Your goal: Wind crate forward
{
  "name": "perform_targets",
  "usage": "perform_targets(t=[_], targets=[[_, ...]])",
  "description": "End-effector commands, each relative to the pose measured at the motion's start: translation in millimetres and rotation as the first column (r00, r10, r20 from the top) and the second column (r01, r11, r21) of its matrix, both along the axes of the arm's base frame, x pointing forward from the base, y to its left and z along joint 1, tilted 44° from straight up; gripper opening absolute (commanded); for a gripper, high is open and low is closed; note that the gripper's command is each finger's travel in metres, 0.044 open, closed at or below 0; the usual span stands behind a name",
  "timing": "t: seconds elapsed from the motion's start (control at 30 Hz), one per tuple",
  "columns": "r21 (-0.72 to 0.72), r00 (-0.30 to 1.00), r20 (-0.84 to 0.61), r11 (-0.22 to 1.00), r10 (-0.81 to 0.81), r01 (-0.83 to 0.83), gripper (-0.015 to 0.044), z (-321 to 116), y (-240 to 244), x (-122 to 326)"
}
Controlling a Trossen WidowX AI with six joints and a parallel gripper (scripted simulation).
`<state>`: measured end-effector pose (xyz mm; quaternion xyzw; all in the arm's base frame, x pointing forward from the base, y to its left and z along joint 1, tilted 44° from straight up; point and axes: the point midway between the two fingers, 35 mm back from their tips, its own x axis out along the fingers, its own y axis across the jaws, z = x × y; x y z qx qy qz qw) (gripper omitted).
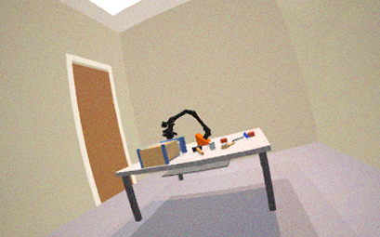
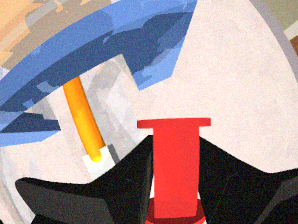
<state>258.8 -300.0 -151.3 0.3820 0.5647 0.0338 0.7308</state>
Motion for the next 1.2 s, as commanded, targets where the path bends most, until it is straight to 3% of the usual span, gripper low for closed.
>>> perform_targets(t=[0.0,1.17], targets=[[0.028,1.000,0.023,0.999,0.016,-0.016,0.0000,9.8,15.5,14.8],[0.031,1.000,0.024,0.999,0.016,-0.016,0.0000,43.4,54.0,31.1]])
